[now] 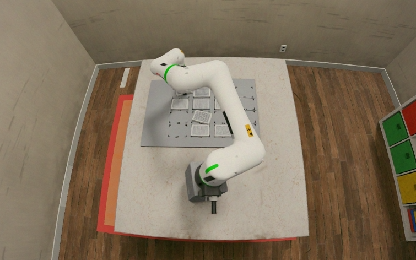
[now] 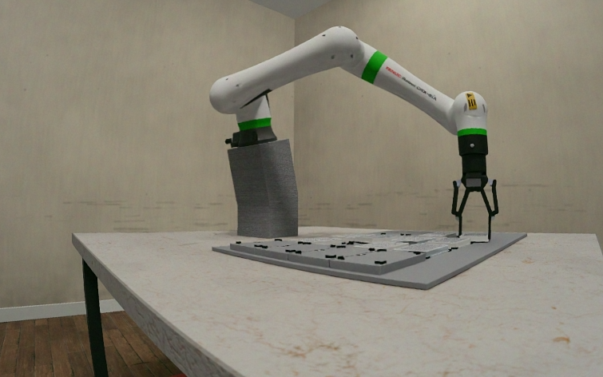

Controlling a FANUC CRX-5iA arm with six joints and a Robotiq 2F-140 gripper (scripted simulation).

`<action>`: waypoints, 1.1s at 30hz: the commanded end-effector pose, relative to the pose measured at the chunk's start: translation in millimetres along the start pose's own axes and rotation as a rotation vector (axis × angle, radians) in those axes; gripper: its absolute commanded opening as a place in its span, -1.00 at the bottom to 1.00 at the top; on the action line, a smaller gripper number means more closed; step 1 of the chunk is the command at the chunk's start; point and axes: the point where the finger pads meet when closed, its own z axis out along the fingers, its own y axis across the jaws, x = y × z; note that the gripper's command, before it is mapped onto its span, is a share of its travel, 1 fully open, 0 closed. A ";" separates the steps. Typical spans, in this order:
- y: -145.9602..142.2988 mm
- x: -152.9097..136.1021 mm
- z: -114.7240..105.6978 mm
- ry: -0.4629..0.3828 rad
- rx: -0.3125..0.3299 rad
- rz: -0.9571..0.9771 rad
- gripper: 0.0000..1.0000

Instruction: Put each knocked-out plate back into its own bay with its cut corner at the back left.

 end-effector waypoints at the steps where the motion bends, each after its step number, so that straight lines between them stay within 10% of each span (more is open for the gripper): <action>1: -1.2 -0.1 -1.5 0.000 0.002 0.000 0.20; 33: -1.2 -0.1 -2.1 0.000 0.002 0.000 0.16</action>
